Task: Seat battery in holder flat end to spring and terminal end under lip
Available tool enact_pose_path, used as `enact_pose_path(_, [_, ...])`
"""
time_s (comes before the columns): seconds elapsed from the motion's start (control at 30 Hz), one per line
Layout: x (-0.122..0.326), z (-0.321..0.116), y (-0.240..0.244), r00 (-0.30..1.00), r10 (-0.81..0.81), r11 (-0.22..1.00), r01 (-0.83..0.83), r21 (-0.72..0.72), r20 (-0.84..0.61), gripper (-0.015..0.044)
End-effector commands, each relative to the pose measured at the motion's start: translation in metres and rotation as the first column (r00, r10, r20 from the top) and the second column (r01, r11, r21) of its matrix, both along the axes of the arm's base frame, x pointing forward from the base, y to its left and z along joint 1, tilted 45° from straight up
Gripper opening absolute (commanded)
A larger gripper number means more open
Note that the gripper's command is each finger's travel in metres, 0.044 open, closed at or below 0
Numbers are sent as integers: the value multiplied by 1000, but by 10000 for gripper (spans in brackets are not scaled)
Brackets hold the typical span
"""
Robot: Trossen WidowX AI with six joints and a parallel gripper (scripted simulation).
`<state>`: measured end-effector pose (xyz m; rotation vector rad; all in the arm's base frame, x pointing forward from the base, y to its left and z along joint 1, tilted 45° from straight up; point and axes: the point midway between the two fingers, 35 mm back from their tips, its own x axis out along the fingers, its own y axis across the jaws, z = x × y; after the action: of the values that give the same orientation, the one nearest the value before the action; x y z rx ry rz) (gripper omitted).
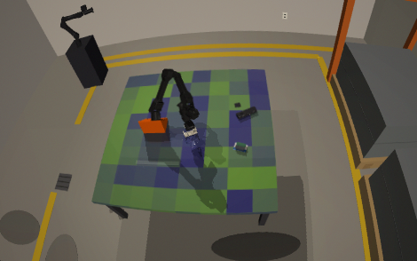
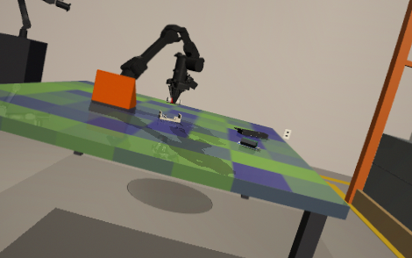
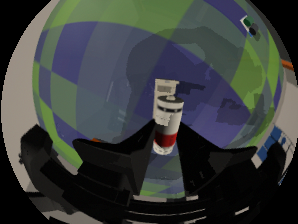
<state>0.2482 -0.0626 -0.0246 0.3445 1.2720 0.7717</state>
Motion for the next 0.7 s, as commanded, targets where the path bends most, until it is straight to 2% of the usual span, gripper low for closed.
enact_pose_path(0.0, [0, -2, -1, 1000, -14, 1000, 14, -1, -17, 84])
enact_pose_path(0.67, [10, -28, 30, 970, -179, 983, 169, 73, 164, 84])
